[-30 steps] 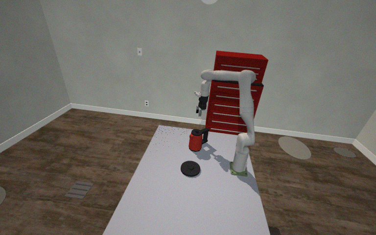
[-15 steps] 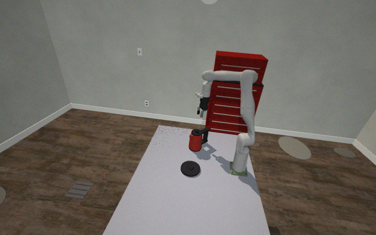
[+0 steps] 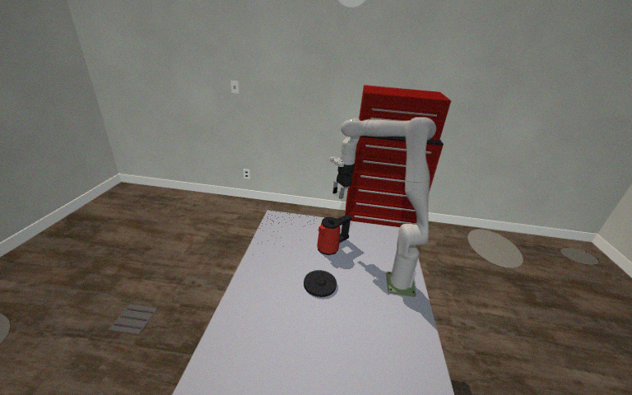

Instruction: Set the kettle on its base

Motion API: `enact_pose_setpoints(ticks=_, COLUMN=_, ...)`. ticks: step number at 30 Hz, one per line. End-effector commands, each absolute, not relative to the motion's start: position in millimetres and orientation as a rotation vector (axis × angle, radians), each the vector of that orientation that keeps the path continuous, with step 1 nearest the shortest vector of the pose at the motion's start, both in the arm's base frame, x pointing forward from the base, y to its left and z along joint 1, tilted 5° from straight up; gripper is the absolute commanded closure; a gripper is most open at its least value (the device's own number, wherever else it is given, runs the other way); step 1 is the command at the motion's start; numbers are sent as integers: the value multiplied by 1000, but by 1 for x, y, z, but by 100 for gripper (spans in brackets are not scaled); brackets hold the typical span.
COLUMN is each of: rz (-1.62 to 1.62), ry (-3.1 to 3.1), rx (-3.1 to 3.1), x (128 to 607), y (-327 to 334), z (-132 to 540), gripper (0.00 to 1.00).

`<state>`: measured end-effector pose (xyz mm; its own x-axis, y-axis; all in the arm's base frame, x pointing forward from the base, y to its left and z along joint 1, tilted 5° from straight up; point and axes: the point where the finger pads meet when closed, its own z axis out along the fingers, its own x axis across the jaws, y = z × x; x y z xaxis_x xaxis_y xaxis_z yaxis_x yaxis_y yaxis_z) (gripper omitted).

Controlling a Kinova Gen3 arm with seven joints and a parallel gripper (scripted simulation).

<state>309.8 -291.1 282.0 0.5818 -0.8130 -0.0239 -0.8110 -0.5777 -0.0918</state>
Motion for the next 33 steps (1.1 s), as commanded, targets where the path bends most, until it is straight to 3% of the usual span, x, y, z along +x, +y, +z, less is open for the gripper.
enact_pose_setpoints(ticks=1, rz=-35, ry=1386, rx=-2720, x=307, y=-290, z=283, gripper=0)
enact_pose_setpoints(ticks=33, rz=-29, ry=1235, rx=-2797, x=293, y=-274, z=281, gripper=0)
